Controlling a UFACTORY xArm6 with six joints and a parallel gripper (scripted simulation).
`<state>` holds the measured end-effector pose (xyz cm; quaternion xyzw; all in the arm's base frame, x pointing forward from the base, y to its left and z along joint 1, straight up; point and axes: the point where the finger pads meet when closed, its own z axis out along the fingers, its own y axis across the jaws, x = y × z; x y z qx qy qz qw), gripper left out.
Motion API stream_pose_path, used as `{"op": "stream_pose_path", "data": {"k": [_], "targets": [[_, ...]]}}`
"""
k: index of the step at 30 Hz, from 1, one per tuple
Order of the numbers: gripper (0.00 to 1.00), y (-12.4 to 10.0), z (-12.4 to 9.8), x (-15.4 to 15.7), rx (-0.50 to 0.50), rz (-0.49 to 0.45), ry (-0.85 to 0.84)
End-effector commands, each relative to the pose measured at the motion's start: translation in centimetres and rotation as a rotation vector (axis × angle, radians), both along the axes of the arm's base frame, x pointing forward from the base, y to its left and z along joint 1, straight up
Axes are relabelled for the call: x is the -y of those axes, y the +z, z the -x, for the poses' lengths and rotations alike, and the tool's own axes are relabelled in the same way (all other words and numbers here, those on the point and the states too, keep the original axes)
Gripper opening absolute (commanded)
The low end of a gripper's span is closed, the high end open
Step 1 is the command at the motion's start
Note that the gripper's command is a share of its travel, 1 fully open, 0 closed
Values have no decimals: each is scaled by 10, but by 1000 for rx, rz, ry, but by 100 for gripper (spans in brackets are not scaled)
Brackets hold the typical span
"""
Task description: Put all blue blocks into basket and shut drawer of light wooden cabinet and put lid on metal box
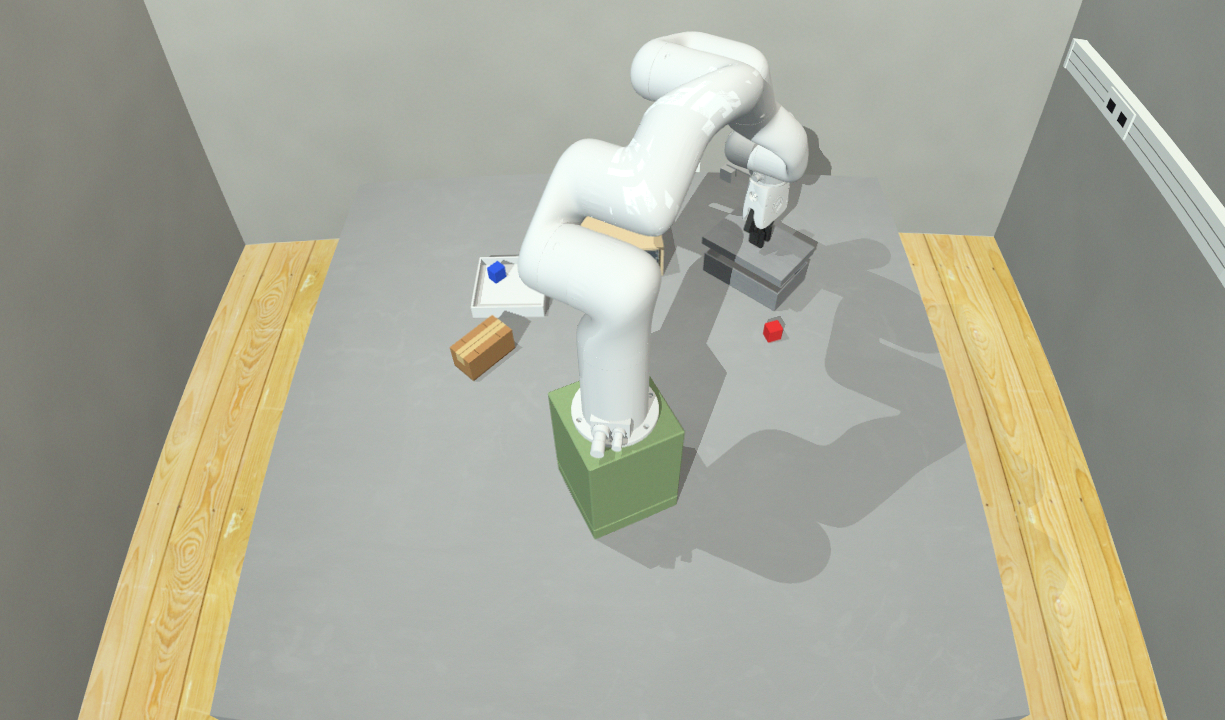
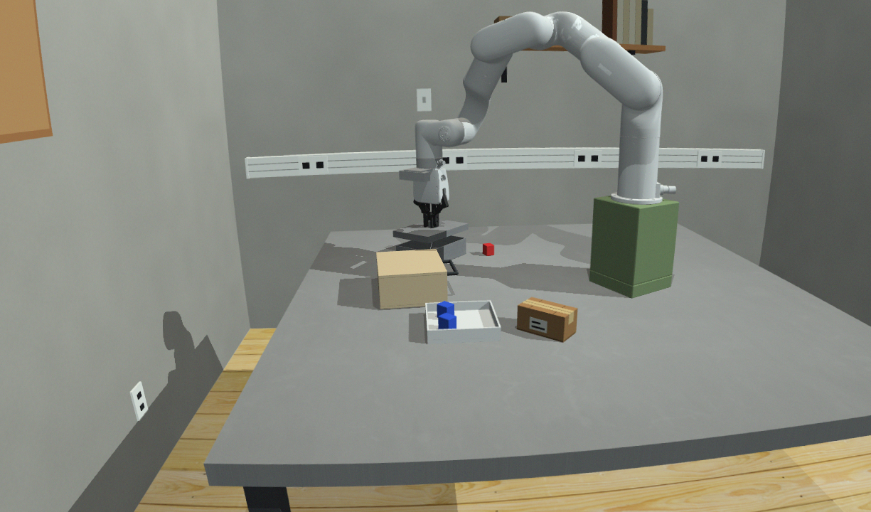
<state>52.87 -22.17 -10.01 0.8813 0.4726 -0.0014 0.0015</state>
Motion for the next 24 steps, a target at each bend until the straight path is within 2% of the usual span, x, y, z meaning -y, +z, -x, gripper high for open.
{"op": "stream_pose_path", "data": {"k": [1, 24], "targets": [[0, 1, -2, 1, 5, 2, 0], [0, -9, -2, 1, 5, 2, 0]]}}
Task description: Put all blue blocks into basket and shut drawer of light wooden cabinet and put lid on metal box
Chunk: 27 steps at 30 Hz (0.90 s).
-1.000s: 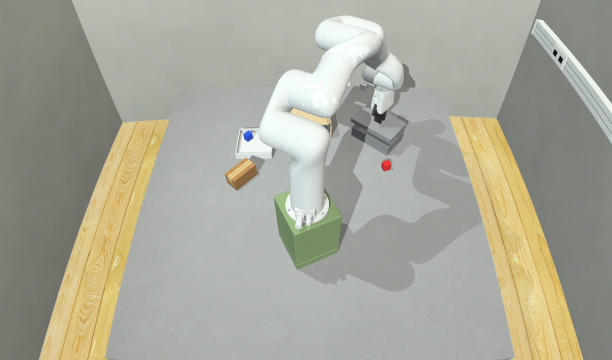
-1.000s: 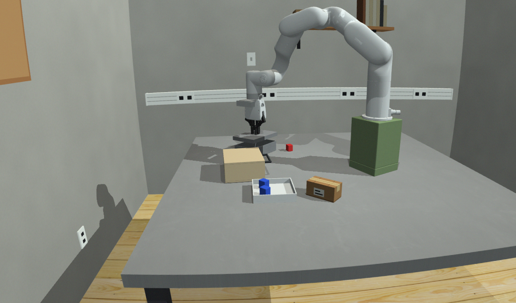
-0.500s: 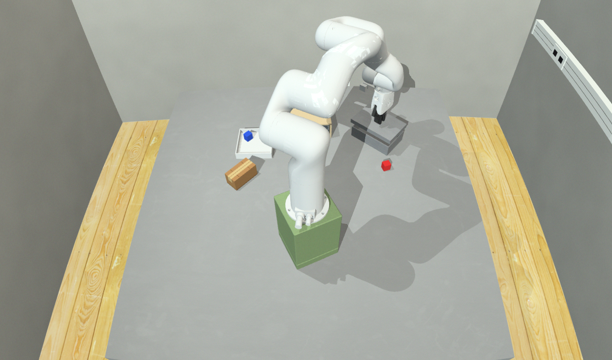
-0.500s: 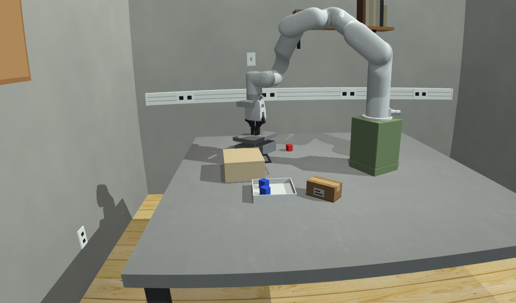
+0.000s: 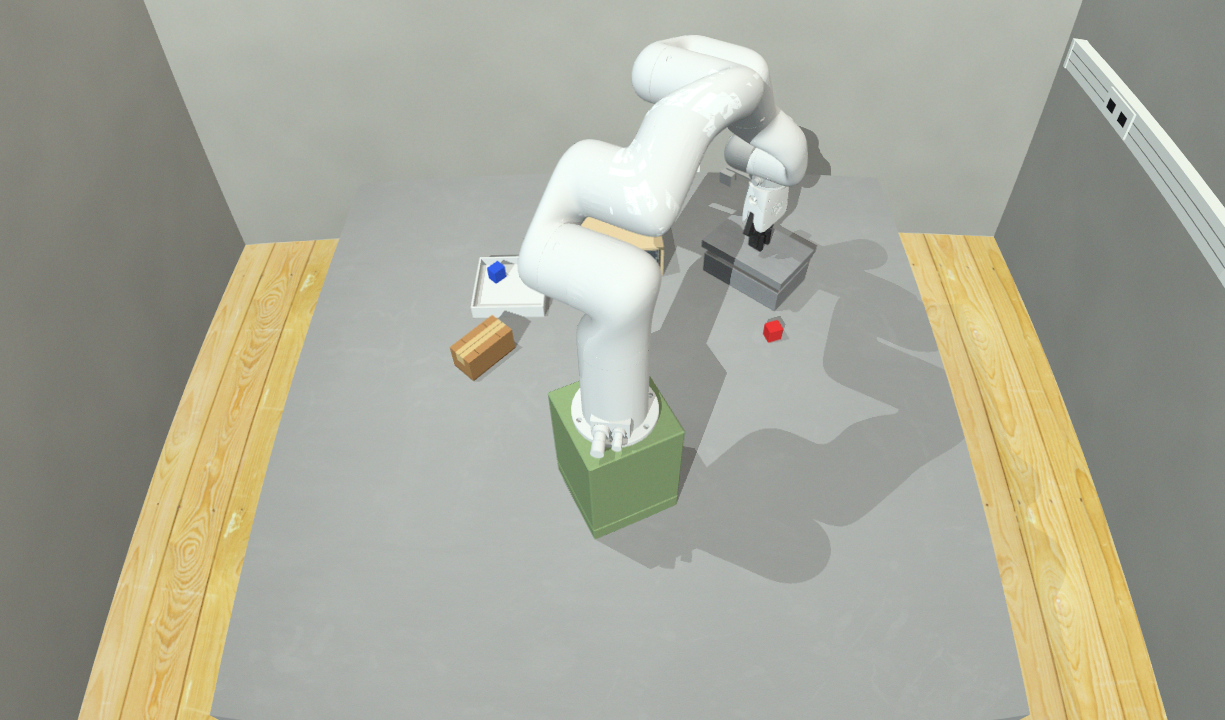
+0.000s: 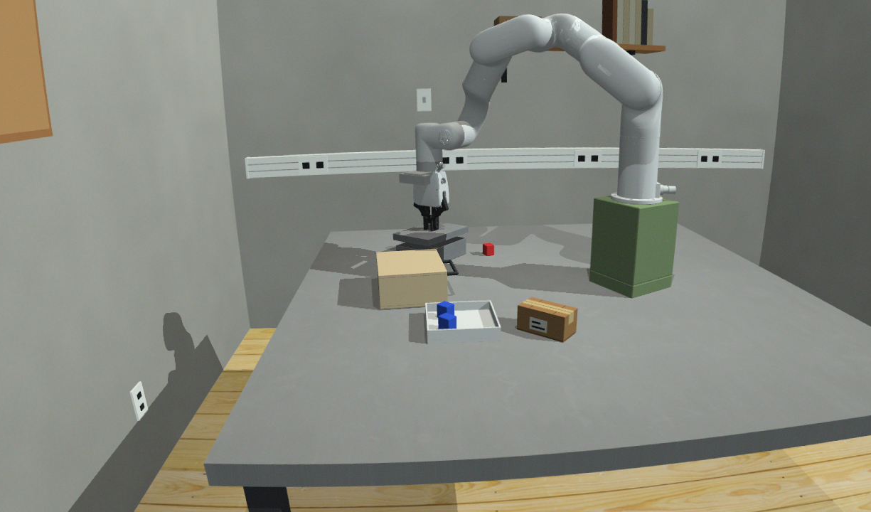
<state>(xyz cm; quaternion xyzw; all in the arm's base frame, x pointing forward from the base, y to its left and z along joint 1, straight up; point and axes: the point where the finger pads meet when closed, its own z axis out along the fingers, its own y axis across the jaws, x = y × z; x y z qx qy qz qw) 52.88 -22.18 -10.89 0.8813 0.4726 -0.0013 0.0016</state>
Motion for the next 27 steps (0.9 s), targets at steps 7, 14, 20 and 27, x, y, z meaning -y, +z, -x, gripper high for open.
{"op": "stream_pose_path", "data": {"k": [7, 14, 20, 27], "targets": [[0, -5, -2, 1, 5, 2, 0], [0, -8, -2, 1, 5, 2, 0], [0, -12, -2, 1, 5, 2, 0], [0, -16, -2, 1, 5, 2, 0]]}}
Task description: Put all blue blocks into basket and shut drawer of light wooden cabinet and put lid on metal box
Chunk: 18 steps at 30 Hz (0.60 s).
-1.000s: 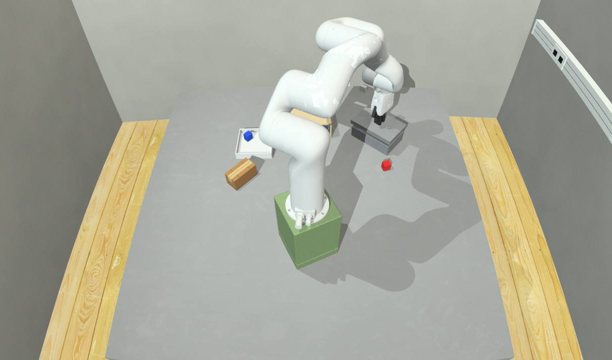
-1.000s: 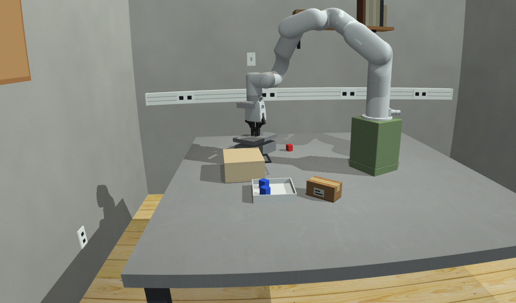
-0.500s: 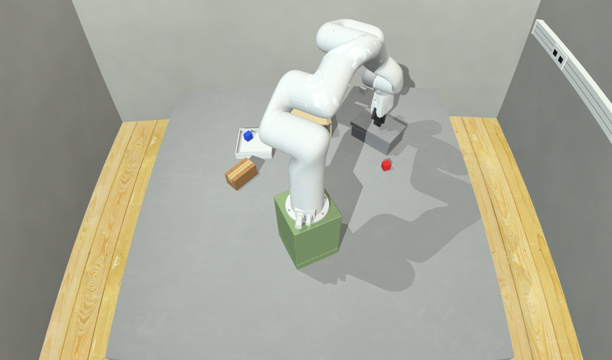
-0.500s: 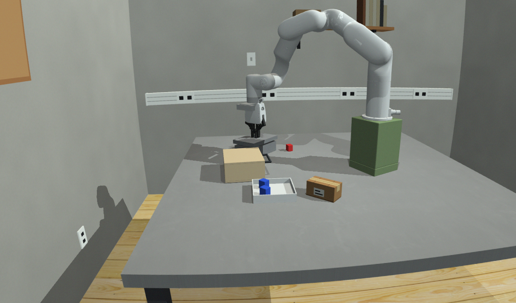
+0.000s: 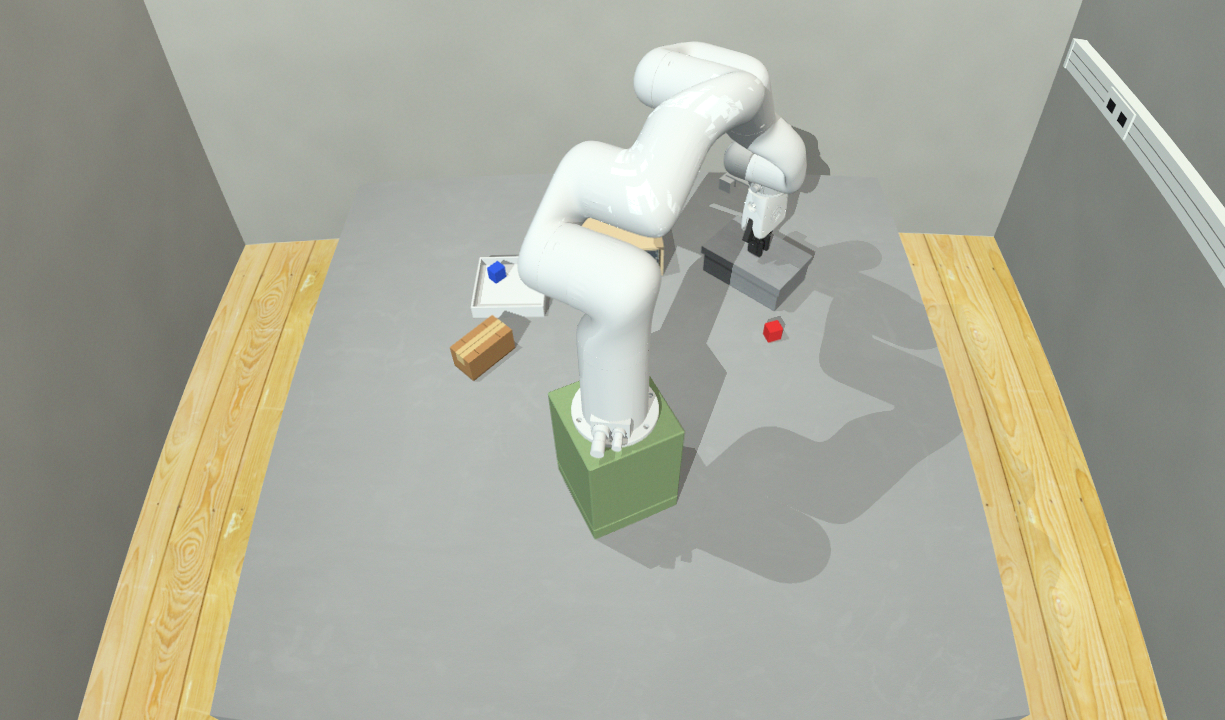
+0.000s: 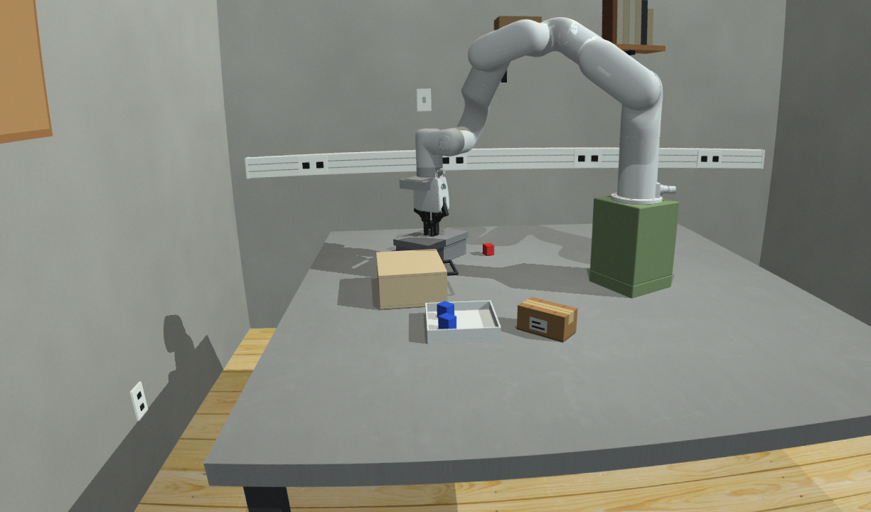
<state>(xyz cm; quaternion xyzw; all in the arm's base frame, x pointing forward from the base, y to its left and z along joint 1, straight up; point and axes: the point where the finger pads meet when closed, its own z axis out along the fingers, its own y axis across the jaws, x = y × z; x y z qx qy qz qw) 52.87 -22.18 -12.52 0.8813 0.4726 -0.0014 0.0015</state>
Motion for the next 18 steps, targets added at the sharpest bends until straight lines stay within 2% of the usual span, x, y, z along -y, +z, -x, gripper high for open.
{"op": "stream_pose_path", "data": {"k": [1, 18], "targets": [[0, 0, -2, 1, 5, 2, 0], [0, -8, -2, 1, 5, 2, 0]]}}
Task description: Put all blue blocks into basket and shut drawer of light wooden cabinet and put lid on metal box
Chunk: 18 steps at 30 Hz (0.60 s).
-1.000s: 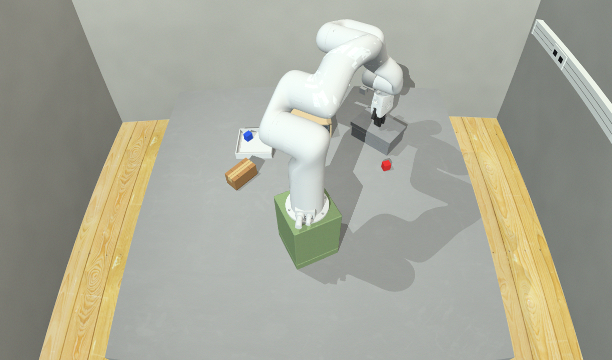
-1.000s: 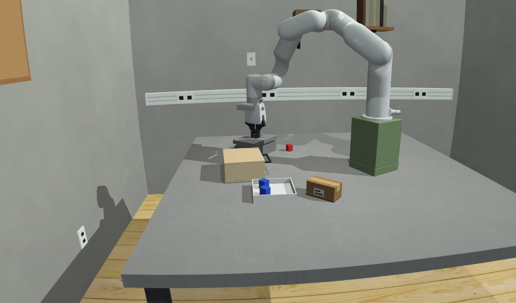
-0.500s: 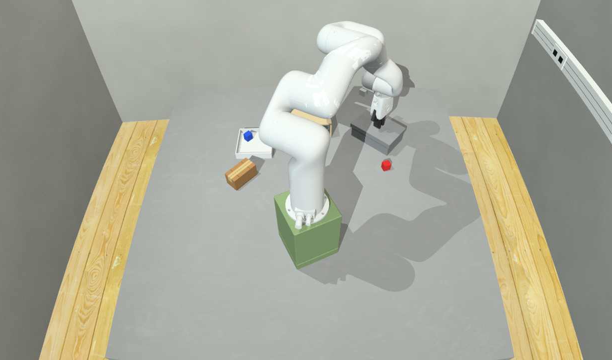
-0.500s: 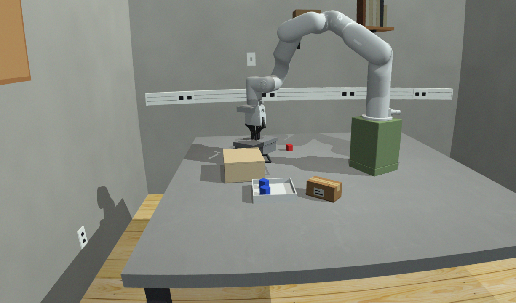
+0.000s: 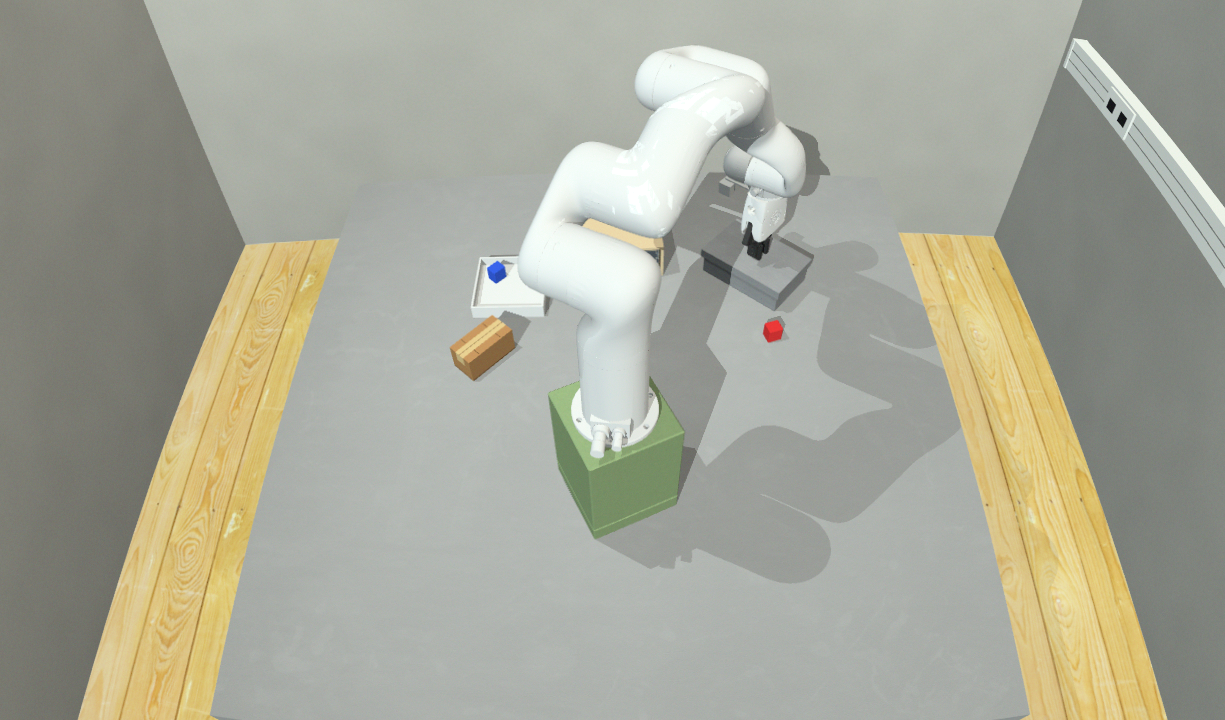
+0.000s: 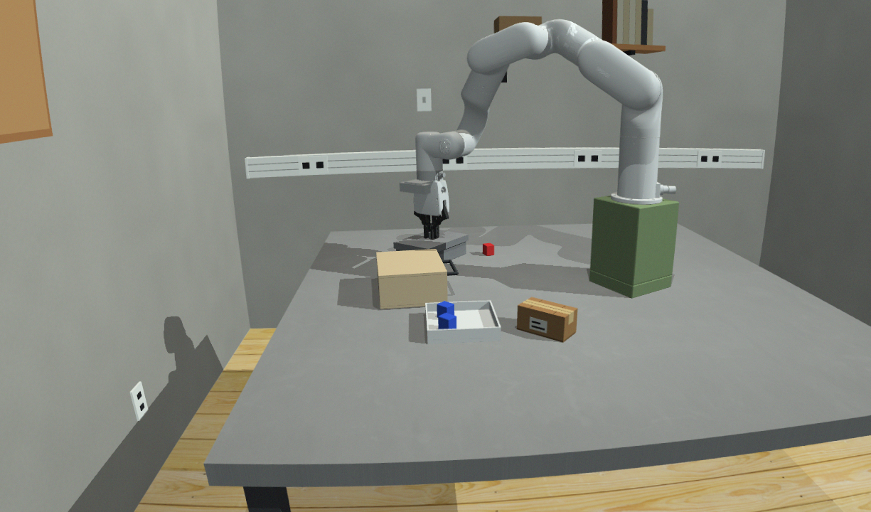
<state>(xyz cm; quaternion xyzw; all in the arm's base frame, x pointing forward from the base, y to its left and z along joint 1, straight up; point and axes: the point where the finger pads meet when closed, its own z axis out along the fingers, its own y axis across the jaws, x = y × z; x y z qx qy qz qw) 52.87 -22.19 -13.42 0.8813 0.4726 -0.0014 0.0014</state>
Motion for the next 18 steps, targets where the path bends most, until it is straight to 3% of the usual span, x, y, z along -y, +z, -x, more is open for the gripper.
{"op": "stream_pose_path", "data": {"k": [1, 18], "targets": [[0, 1, -2, 1, 5, 2, 0], [0, -4, -2, 1, 5, 2, 0]]}}
